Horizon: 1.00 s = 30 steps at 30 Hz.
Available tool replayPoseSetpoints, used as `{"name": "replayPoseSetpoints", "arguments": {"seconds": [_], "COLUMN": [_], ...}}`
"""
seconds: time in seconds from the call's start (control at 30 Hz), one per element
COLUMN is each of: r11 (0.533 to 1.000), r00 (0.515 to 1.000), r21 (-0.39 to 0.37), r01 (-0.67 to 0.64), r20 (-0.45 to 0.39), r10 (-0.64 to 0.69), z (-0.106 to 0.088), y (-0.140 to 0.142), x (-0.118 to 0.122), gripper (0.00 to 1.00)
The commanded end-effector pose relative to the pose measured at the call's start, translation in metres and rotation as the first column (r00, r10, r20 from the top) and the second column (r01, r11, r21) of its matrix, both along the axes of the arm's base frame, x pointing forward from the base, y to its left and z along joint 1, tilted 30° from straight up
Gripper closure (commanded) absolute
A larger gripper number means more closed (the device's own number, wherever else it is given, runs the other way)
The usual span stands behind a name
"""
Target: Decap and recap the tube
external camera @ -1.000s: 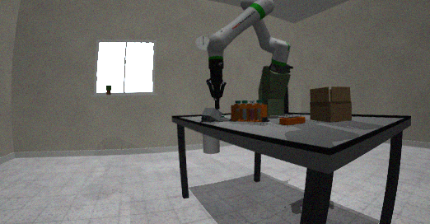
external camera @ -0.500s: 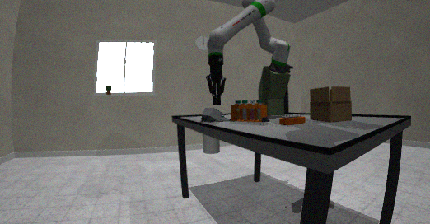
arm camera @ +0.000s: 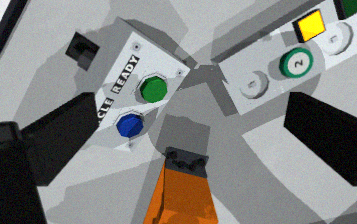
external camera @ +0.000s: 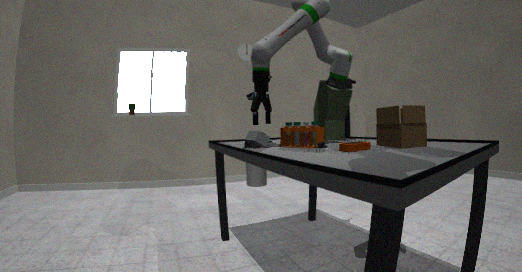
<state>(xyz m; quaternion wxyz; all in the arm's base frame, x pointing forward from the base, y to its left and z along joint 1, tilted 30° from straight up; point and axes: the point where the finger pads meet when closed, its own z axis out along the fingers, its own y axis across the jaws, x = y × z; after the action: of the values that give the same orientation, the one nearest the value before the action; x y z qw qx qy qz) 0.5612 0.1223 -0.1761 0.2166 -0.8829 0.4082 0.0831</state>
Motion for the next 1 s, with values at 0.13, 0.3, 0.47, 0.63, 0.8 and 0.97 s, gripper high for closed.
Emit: {"name": "replayPoseSetpoints", "arguments": {"seconds": [0.13,0.3,0.47,0.63,0.8,0.97], "r11": [0.926,0.896,0.896,0.896,0.896,0.896], "r00": [0.902,0.862,0.862,0.862,0.862,0.862], "r21": [-0.019,-0.036,-0.037,-0.037,-0.037,-0.037], "r01": [-0.377,-0.443,-0.443,-0.443,-0.443,-0.443], "r20": [0.221,0.258,0.258,0.258,0.258,0.258], "r10": [0.372,0.437,0.437,0.437,0.437,0.437], "z": [-0.024,-0.042,-0.057,-0.079,-0.093,-0.093], "y": [-0.034,-0.059,-0.078,-0.109,-0.127,-0.127], "x": [-0.01,-0.019,-0.026,-0.037,-0.044,-0.044], "gripper": [0.0,0.0,0.0,0.0,0.0,0.0]}}
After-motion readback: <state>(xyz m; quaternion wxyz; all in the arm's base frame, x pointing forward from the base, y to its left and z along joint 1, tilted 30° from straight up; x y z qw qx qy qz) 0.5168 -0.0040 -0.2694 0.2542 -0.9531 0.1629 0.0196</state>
